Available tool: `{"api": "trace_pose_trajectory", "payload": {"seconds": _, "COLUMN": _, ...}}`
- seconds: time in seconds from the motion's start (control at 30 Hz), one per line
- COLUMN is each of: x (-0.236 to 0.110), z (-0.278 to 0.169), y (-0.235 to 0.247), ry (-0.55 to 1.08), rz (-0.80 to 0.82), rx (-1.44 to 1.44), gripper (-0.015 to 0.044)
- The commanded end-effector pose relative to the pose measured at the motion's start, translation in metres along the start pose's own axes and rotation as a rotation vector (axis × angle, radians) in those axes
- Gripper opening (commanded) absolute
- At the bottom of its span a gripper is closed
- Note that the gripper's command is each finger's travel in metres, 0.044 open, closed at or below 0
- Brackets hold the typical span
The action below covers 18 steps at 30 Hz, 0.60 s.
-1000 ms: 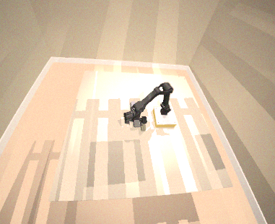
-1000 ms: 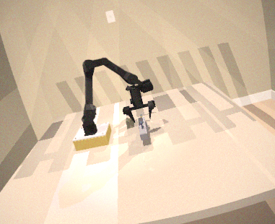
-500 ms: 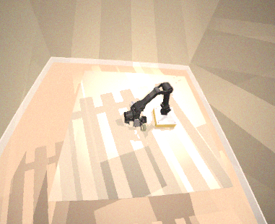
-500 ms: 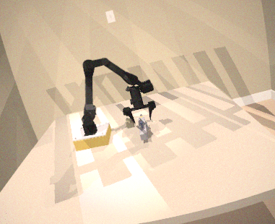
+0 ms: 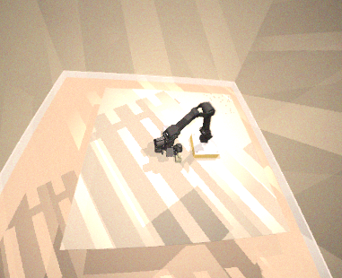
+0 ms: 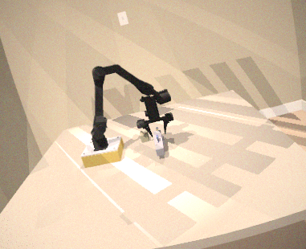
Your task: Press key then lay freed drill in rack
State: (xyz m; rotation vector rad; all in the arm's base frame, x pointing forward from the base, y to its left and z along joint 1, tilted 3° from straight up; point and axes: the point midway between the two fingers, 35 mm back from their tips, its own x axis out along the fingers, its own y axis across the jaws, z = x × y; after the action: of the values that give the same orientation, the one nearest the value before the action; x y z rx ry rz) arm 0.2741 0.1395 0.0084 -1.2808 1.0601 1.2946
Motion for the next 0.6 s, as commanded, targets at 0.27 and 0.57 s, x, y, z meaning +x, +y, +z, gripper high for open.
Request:
{"api": "trace_pose_trajectory", "payload": {"seconds": 0.27, "x": -0.0001, "z": 0.0003, "y": 0.0, "ry": 0.0, "rz": 0.0, "rx": 0.0, "gripper": 0.002}}
{"api": "trace_pose_trajectory", "payload": {"seconds": 0.57, "x": -0.0021, "z": 0.0, "y": 0.0001, "ry": 0.004, "rz": 0.001, "rx": -0.004, "gripper": 0.0}}
